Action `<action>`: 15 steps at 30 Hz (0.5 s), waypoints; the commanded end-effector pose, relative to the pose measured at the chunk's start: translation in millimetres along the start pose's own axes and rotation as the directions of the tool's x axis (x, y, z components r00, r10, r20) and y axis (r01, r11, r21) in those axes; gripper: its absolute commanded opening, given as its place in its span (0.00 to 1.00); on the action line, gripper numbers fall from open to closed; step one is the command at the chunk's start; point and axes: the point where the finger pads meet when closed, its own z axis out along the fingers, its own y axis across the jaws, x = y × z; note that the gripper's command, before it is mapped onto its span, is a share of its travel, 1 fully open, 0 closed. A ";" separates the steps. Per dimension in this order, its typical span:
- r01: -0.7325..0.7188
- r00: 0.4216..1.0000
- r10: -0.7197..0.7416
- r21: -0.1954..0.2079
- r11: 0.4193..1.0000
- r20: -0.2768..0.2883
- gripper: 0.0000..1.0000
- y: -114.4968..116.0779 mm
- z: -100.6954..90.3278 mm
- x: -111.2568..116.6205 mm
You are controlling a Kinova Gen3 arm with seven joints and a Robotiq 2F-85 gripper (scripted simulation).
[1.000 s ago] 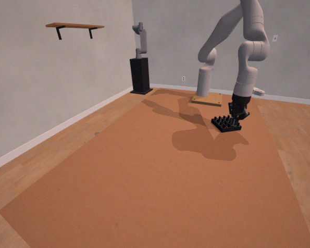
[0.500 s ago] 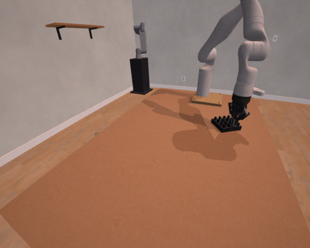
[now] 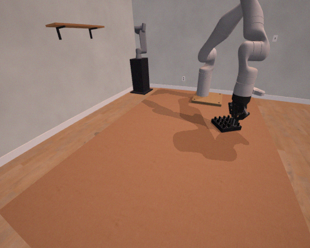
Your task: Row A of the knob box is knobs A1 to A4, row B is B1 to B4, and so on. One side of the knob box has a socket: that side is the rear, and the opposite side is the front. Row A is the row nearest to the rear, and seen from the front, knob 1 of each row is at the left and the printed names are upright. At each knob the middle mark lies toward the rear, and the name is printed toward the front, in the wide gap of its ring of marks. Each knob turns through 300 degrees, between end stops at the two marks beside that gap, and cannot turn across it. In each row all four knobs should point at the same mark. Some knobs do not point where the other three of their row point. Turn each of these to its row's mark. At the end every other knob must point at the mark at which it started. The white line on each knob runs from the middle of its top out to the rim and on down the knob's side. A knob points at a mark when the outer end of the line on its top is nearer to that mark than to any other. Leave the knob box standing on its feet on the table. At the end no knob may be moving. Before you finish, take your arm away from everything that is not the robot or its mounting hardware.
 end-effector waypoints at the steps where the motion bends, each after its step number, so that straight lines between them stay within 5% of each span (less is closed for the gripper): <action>1: 0.001 1.000 -0.001 -0.002 1.000 0.000 0.08 0.5 -0.6 0.0; 15: 0.053 0.999 -0.053 -0.002 0.999 0.000 0.08 0.5 -0.6 0.0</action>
